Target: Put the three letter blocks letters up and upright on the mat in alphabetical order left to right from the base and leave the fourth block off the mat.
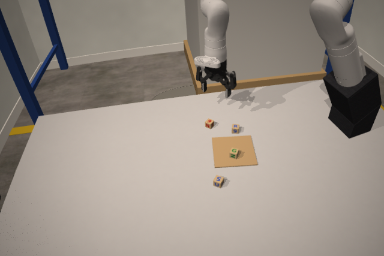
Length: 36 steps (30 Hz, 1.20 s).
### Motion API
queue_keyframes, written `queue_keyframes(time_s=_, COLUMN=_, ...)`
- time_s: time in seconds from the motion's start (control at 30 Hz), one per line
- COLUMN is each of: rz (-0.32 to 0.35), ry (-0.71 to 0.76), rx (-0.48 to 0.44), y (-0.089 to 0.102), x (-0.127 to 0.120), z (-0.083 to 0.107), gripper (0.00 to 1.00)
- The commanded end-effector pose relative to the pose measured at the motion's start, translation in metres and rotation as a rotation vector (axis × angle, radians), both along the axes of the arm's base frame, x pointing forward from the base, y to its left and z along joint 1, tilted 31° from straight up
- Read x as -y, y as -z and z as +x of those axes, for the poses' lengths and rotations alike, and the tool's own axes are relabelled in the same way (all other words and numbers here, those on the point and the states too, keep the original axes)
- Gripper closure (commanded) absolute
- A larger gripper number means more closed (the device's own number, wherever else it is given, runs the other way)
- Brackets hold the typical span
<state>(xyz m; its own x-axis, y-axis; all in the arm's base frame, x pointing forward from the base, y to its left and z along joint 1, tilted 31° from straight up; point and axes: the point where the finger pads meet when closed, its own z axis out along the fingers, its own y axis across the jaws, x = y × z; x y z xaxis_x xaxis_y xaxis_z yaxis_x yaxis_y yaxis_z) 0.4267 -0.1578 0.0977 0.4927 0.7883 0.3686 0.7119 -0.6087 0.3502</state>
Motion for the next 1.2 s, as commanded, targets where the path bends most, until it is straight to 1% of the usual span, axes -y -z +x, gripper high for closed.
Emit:
queue_keyframes(time_s=0.0, rz=-0.001, ry=0.000, rx=0.001, y=0.000, x=0.000, z=0.000, gripper=0.00)
queue_keyframes(time_s=0.4, rz=-0.001, ry=0.000, rx=0.000, y=0.000, x=0.000, z=0.000, gripper=0.00)
queue_keyframes(time_s=0.63, rz=-0.002, ry=-0.004, rx=-0.006, y=0.000, x=-0.005, z=0.000, gripper=0.00)
queue_keyframes(time_s=0.83, rz=-0.009, ry=-0.018, rx=-0.026, y=0.003, x=-0.023, z=-0.002, gripper=0.00)
queue_keyframes(time_s=1.1, rz=-0.031, ry=-0.047, rx=-0.062, y=0.004, x=-0.065, z=-0.007, gripper=0.00)
queue_keyframes(time_s=1.17, rz=-0.031, ry=-0.047, rx=-0.062, y=0.004, x=-0.065, z=-0.007, gripper=0.00)
